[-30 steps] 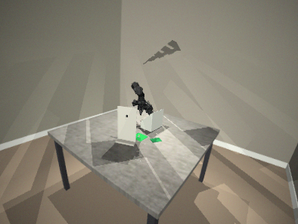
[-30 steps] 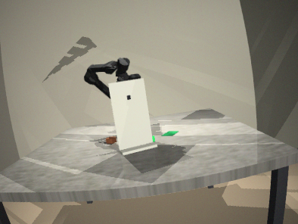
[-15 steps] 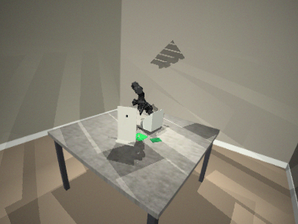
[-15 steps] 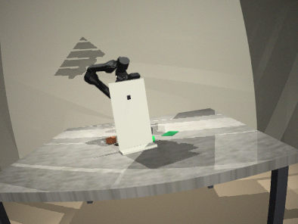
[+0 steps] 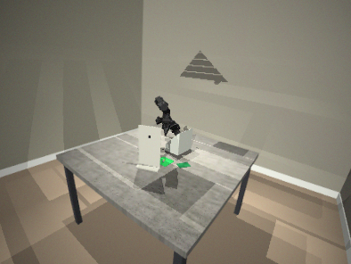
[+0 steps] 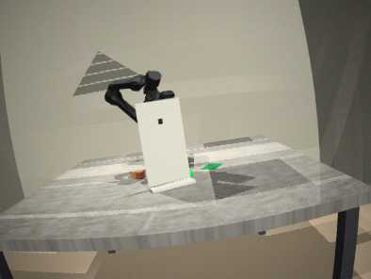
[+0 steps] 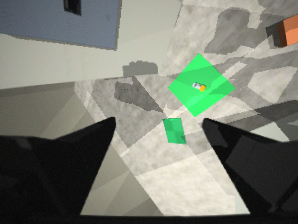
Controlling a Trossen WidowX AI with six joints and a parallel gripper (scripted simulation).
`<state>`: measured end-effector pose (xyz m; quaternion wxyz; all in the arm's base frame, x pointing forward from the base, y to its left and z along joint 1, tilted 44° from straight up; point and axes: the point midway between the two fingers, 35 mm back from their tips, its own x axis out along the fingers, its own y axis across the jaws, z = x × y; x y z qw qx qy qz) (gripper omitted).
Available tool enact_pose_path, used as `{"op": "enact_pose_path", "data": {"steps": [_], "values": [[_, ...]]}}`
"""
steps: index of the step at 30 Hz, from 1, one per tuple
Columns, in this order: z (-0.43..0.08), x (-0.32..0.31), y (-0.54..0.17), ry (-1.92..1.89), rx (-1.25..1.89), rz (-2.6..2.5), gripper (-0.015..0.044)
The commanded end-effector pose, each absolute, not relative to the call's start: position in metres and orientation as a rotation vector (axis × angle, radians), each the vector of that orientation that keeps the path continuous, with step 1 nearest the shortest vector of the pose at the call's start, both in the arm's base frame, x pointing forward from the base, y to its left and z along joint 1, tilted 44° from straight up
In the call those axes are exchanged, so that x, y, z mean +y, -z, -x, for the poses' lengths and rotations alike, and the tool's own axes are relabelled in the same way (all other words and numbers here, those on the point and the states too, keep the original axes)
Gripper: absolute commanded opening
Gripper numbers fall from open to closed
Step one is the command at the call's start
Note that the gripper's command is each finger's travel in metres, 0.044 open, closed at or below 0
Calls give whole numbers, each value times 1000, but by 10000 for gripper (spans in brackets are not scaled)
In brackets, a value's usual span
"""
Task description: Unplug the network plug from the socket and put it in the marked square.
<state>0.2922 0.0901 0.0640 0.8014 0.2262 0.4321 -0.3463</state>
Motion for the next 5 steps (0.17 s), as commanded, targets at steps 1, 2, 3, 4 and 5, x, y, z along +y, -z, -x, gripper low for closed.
{"op": "enact_pose_path", "data": {"steps": [1,2,3,4,5], "values": [[-292,90,-65,747,921,-490,440],[-292,90,-65,747,921,-490,440],[-292,90,-65,747,921,-490,440],[-292,90,-65,747,921,-490,440],[-292,90,-65,747,921,-490,440]]}}
